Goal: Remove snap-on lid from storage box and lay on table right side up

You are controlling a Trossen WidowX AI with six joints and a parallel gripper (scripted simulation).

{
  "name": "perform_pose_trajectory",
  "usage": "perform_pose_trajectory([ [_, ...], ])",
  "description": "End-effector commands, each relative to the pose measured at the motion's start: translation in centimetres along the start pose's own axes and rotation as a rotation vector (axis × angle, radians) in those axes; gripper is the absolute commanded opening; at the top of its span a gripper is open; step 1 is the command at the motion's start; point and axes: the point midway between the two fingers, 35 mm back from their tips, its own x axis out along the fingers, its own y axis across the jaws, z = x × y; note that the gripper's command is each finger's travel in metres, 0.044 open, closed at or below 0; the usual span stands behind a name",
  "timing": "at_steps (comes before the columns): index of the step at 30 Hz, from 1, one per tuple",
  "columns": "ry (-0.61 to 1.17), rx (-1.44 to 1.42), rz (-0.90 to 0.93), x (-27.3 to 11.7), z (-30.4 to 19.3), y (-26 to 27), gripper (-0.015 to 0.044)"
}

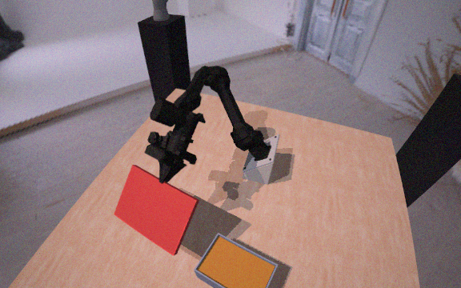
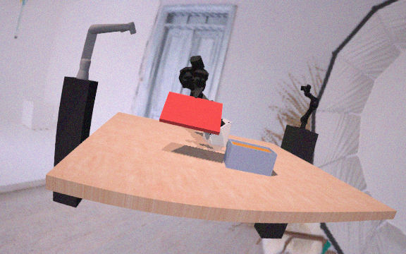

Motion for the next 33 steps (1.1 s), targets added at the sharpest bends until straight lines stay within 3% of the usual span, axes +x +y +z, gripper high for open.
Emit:
perform_pose_trajectory([
  [1,0.001,0.007,0.018,-0.3,1.0,0.4,0.0],
  [33,-0.002,0.006,0.021,-0.5,5.6,-0.2,0.0],
])
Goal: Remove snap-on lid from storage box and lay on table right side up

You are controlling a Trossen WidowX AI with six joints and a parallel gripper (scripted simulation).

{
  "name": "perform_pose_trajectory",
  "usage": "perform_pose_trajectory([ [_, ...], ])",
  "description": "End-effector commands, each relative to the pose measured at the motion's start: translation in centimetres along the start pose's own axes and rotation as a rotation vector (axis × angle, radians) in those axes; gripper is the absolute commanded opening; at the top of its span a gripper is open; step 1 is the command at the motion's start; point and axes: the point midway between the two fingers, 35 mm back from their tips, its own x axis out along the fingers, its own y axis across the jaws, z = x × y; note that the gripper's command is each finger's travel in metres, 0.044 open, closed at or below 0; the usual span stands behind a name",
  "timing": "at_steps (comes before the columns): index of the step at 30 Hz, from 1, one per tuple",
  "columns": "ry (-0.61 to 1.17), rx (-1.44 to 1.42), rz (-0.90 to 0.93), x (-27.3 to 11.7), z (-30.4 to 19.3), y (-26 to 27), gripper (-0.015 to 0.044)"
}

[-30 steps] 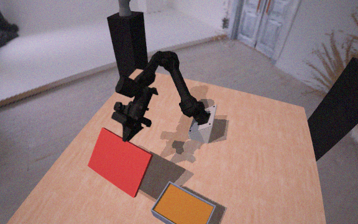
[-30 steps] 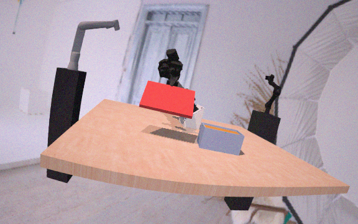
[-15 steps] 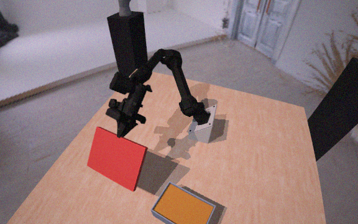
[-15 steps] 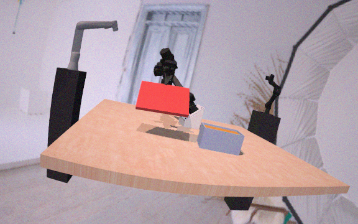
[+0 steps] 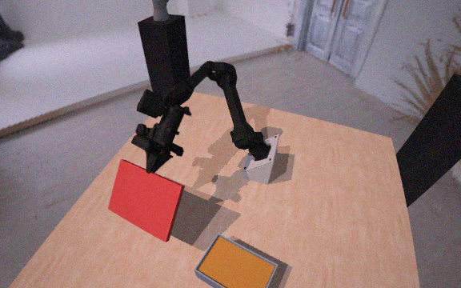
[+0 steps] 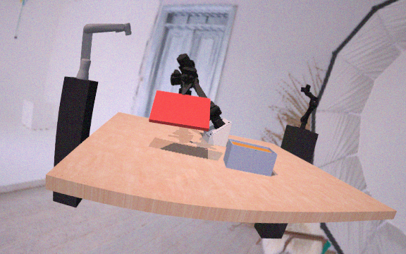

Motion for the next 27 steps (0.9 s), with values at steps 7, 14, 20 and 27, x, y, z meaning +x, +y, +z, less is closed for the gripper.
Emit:
perform_pose_trajectory([
  [7,0.002,0.0,0.013,0.6,-0.2,-0.7,0.0],
  [14,0.001,0.0,0.013,1.0,-0.2,-1.2,0.0],
  [20,0.001,0.0,0.013,1.3,-0.2,-1.5,0.0],
  [27,0.0,0.0,0.014,1.7,-0.2,-2.0,0.0],
])
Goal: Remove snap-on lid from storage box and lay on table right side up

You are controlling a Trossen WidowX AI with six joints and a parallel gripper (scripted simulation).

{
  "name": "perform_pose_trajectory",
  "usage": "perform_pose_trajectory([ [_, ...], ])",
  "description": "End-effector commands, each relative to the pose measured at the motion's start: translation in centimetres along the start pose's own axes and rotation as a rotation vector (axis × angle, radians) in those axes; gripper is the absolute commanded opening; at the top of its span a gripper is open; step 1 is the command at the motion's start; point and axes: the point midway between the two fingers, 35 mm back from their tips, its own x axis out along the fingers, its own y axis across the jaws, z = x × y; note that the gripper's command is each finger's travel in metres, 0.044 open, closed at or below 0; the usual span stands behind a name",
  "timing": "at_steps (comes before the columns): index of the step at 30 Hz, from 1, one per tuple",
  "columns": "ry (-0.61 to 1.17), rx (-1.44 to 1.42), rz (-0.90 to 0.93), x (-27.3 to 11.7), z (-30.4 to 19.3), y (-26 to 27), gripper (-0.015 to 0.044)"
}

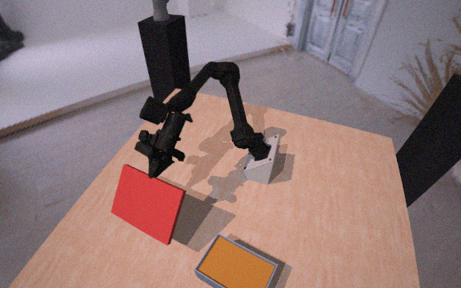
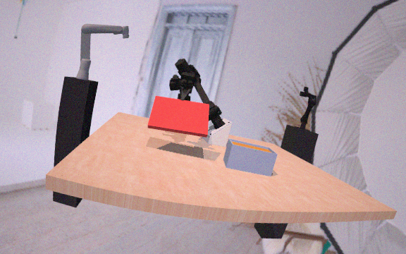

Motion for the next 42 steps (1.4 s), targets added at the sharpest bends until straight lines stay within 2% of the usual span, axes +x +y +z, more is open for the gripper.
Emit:
perform_pose_trajectory([
  [1,0.007,-0.004,0.009,0.2,-0.2,-0.1,0.0],
  [42,0.004,-0.005,0.01,2.3,-0.2,-2.6,0.0],
])
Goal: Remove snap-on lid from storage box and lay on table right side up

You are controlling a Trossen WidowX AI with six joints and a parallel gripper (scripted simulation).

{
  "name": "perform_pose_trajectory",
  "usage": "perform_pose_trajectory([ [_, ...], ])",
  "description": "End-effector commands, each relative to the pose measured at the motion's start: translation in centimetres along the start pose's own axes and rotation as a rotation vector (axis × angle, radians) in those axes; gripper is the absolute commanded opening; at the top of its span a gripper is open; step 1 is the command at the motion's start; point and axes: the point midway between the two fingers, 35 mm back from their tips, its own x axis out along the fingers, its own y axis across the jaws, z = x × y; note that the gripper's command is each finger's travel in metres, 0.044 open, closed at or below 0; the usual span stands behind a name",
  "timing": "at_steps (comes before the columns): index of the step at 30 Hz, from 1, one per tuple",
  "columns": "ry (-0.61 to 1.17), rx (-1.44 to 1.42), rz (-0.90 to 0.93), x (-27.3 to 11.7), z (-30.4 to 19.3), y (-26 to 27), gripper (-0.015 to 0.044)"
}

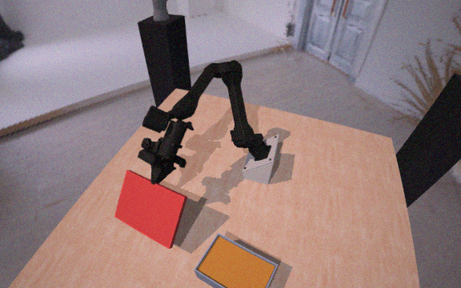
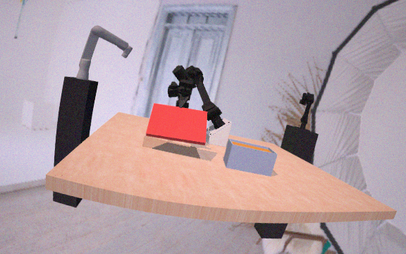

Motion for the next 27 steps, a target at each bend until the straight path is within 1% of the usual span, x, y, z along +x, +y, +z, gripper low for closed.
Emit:
perform_pose_trajectory([
  [1,0.008,-0.004,0.008,0.2,-0.2,-0.1,0.0],
  [27,0.006,-0.006,0.009,1.6,-0.2,-1.7,0.0],
])
